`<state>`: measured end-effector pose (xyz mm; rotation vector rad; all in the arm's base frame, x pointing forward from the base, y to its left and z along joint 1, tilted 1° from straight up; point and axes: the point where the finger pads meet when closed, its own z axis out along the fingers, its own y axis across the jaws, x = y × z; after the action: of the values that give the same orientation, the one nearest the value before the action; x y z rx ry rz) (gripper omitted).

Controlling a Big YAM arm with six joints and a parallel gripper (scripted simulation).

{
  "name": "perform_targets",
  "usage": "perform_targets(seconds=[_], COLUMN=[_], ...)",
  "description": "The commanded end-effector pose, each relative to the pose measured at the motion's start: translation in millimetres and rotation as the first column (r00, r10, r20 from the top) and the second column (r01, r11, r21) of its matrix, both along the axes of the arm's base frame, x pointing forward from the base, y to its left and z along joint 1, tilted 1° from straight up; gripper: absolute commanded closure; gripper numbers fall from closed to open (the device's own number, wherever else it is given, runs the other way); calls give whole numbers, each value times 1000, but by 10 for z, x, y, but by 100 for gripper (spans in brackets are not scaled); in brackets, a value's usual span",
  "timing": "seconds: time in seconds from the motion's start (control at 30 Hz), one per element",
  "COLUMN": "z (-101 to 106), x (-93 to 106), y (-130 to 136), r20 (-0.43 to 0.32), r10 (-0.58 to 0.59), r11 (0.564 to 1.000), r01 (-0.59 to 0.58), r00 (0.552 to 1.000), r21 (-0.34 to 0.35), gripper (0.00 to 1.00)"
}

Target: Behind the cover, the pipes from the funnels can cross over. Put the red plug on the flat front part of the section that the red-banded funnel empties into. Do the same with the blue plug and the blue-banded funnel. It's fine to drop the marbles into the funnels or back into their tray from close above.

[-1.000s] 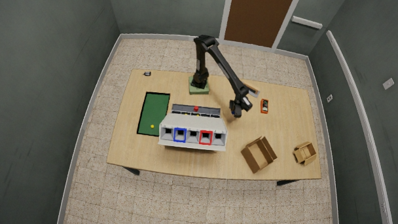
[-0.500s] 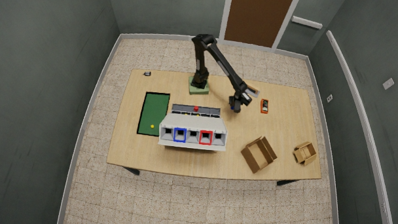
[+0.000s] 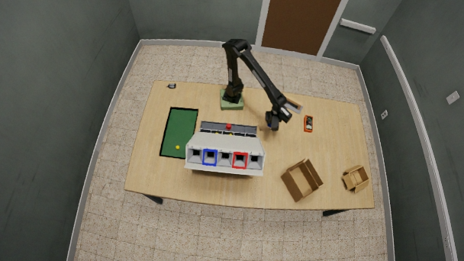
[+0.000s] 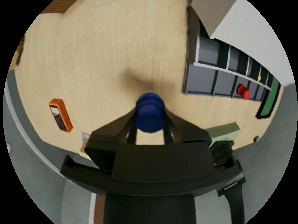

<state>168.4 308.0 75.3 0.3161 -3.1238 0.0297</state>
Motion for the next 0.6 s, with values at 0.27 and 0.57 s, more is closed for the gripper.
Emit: perform_targets(seconds=[0.27, 0.57], z=[43, 42], x=[148, 227], y=[-578, -1061], r20=[7, 3], r10=[-3, -3], r11=[1000, 1000], r01=[3, 3], r00=[1000, 1000], r21=[8, 4], gripper=[100, 100])
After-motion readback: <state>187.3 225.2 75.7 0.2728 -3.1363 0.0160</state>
